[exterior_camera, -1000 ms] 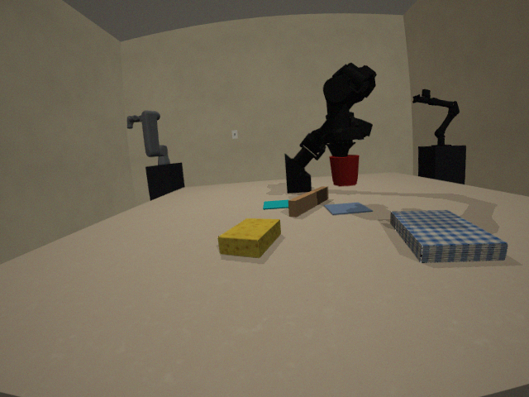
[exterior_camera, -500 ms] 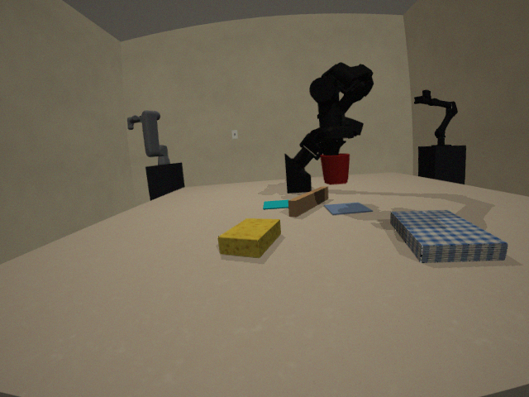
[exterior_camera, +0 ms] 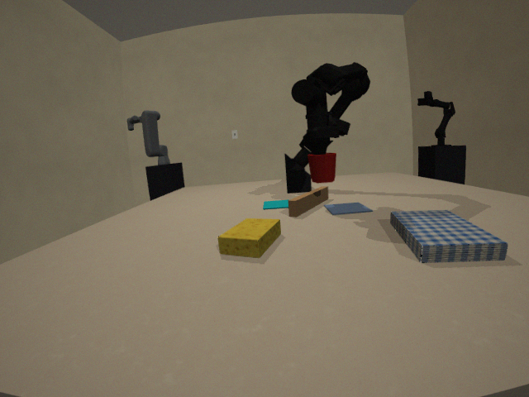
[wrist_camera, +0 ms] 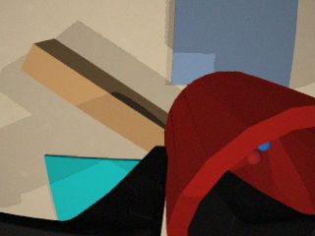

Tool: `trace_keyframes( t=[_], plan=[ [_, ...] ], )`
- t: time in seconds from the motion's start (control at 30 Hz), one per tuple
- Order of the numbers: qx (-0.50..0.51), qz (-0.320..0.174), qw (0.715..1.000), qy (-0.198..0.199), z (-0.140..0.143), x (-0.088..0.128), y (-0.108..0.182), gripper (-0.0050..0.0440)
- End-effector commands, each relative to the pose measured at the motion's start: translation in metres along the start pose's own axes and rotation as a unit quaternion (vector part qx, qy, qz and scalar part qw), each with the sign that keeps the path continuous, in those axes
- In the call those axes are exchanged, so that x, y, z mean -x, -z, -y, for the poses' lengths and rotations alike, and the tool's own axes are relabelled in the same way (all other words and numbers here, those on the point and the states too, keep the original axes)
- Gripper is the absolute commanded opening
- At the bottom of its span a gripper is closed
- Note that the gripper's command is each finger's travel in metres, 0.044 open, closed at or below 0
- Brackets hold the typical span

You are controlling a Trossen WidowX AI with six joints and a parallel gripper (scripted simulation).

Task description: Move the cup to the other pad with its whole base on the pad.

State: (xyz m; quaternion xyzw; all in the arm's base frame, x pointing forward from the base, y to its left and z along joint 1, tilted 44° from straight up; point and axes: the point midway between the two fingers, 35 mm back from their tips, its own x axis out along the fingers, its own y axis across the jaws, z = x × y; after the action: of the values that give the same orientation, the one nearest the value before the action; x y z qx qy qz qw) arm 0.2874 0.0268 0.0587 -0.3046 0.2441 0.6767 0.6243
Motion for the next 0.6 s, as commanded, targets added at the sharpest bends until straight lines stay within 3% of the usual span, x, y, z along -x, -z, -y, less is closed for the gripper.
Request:
trace_keyframes(
  t=[0.0,0.57],
  plan=[
    [-0.004,0.000,1.000,-0.005,-0.007,-0.002,0.009,0.0000],
    [-0.004,0.000,1.000,-0.005,-0.028,0.001,0.041,0.0000]
  ],
)
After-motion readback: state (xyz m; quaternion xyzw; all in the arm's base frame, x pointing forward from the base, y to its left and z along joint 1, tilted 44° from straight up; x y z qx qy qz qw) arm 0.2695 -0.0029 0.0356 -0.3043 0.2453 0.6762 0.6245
